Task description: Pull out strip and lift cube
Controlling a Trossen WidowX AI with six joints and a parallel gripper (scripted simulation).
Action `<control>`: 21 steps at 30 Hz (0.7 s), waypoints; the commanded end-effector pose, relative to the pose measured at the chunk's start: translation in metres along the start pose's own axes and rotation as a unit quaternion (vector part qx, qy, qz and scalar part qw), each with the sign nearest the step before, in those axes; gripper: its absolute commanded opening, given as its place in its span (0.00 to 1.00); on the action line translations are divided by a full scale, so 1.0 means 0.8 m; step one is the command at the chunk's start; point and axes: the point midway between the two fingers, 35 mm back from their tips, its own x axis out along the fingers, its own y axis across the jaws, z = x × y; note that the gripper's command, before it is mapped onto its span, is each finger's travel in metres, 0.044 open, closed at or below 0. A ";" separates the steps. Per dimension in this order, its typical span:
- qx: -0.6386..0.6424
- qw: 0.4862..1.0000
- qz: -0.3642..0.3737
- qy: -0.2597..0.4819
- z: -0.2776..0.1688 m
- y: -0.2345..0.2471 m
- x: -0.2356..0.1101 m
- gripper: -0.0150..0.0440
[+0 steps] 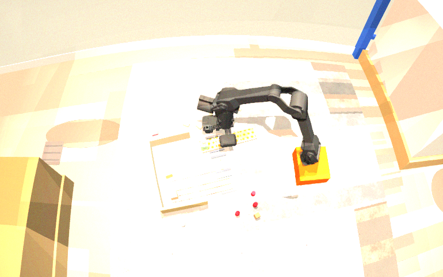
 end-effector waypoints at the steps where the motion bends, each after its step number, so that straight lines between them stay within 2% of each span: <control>1: 0.001 1.000 0.002 0.000 0.019 0.004 -0.002 1.00; 21: 0.001 1.000 0.003 -0.003 0.099 0.019 -0.011 1.00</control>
